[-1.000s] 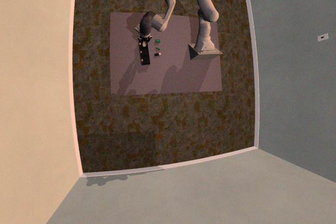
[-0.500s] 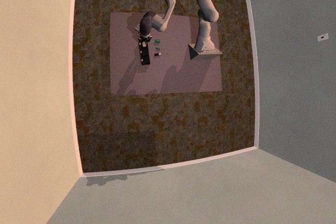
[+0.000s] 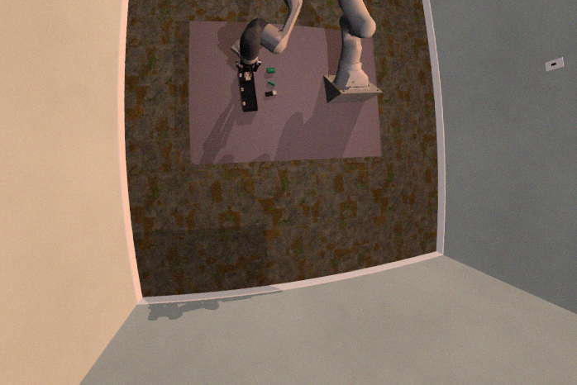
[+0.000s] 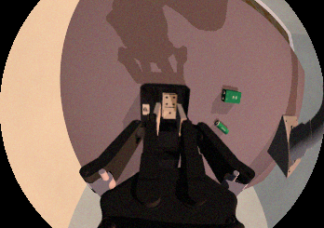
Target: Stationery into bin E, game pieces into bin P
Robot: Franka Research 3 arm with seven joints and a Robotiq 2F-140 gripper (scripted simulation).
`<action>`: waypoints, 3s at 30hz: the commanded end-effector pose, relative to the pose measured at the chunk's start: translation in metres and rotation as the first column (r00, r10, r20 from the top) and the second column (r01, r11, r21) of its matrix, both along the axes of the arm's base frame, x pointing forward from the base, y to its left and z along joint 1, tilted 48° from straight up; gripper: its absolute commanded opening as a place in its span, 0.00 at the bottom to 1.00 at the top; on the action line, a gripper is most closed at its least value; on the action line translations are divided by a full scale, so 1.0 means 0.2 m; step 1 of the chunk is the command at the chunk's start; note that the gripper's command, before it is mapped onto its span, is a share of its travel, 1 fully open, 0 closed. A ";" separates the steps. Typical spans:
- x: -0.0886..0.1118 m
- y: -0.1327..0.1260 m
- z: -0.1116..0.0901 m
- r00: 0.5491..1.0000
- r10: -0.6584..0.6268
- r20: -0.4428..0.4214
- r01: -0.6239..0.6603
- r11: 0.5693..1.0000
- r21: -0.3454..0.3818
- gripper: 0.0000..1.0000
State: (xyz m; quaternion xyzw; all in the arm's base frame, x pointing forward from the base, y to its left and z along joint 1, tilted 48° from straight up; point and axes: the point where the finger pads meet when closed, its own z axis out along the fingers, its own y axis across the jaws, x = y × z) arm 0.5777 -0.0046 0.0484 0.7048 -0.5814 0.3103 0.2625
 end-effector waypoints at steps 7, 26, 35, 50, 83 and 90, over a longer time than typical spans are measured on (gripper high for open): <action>-0.01 0.05 0.05 1.000 -0.001 0.001 0.001 1.000 0.000 0.19; -0.02 0.13 0.12 1.000 -0.001 0.001 0.001 1.000 0.000 0.19; -0.09 0.15 0.08 0.995 0.065 -0.072 -0.066 0.998 -0.011 0.23; -0.54 0.33 -0.17 0.884 0.300 -0.359 -0.325 0.946 -0.009 0.23; -0.72 0.40 -0.27 0.484 0.545 -0.685 -0.649 0.749 0.137 0.23; -0.72 0.40 -0.27 0.392 0.567 -0.725 -0.688 0.704 0.178 0.23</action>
